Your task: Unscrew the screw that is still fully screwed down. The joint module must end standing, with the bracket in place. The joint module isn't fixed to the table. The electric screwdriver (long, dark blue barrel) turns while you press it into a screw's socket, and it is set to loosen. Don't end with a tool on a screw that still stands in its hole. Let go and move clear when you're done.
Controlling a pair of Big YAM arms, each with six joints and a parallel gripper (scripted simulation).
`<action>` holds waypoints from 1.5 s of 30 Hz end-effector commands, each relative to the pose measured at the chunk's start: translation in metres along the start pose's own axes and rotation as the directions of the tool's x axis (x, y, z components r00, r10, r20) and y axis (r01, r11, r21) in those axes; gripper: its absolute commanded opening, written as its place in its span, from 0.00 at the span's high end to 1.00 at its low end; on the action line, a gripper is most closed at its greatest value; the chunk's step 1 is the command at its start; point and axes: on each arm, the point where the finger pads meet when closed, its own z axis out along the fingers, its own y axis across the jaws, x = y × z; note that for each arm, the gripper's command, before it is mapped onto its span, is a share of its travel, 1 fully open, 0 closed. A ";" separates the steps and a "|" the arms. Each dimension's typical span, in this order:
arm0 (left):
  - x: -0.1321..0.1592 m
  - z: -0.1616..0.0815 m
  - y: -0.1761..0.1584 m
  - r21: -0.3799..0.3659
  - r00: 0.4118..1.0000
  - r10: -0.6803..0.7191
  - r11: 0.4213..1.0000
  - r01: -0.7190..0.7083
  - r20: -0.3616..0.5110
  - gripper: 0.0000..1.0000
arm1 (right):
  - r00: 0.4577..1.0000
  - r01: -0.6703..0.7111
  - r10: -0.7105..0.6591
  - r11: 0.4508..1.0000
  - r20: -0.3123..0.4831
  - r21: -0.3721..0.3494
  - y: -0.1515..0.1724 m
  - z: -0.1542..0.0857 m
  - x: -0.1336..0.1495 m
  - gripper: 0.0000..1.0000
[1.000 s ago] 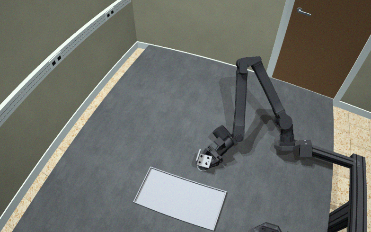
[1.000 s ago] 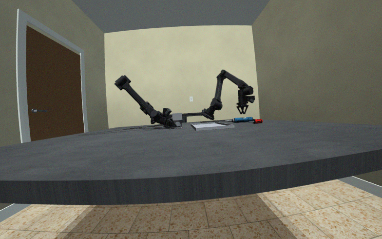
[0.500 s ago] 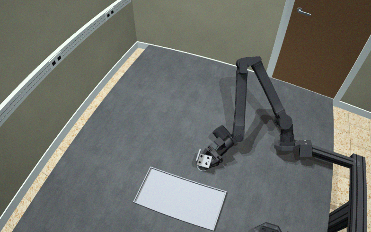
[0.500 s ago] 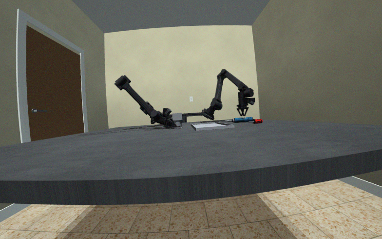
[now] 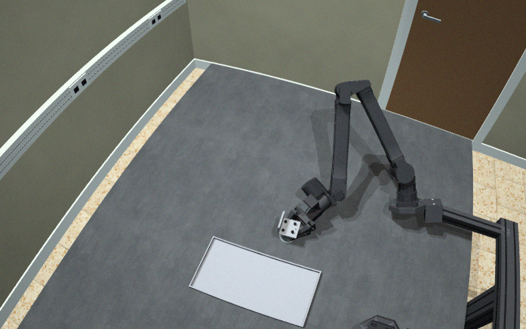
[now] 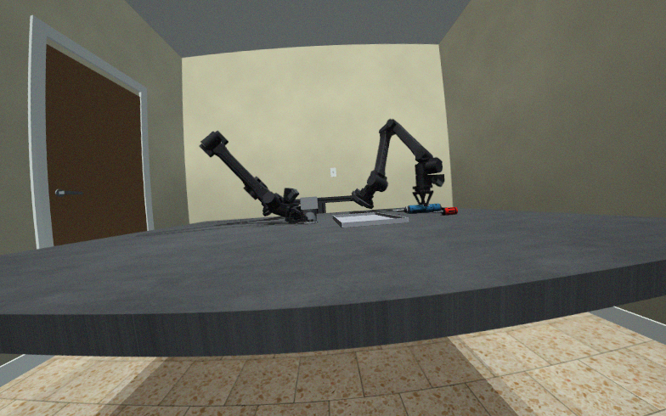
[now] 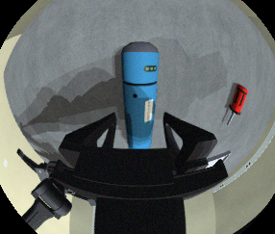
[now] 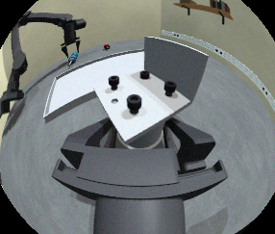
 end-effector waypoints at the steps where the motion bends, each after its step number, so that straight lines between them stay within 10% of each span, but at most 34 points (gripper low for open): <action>1: -0.002 0.010 0.002 -0.008 1.000 0.005 1.000 -0.005 0.002 0.35 | 1.000 0.004 -0.004 1.000 0.011 0.009 -0.003 0.001 -0.005 0.41; 45: -0.009 0.015 -0.007 0.020 1.000 -0.001 1.000 0.001 0.017 0.35 | 1.000 0.004 -0.004 1.000 0.011 0.009 -0.003 0.001 -0.005 0.41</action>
